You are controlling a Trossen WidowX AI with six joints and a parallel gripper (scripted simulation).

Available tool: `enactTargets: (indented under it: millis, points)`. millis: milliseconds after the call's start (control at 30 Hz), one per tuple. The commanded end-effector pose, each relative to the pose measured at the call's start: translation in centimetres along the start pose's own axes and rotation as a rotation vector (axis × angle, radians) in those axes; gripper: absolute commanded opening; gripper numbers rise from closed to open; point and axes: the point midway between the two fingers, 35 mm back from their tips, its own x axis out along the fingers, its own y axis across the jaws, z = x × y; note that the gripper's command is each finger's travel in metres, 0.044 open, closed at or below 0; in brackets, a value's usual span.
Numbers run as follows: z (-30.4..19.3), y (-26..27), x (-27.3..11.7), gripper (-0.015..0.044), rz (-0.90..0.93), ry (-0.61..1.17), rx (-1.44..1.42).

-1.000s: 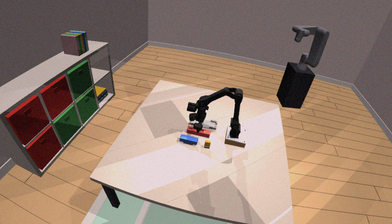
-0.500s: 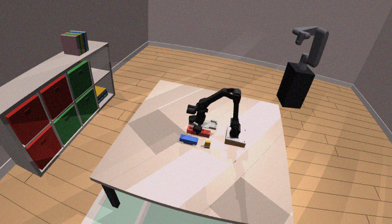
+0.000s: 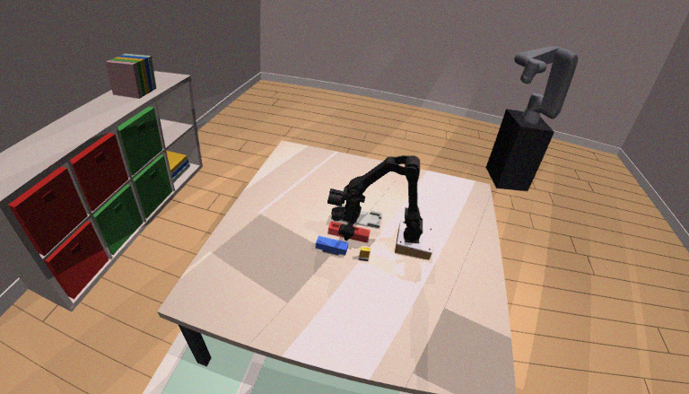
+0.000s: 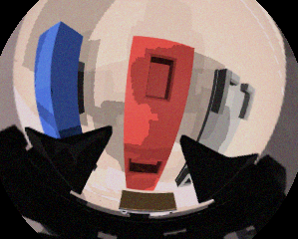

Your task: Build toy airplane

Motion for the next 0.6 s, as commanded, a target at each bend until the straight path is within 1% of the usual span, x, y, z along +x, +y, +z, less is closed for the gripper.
enactTargets:
  millis: [0, 333, 567]
  points:
    - [-0.20, -0.07, 0.61, 0.0440, -0.004, 0.004, -0.005]
    - [-0.20, -0.07, 0.61, 0.0177, -0.004, 0.004, -0.005]
    - [-0.20, -0.07, 0.61, 0.0131, -0.004, 0.004, -0.005]
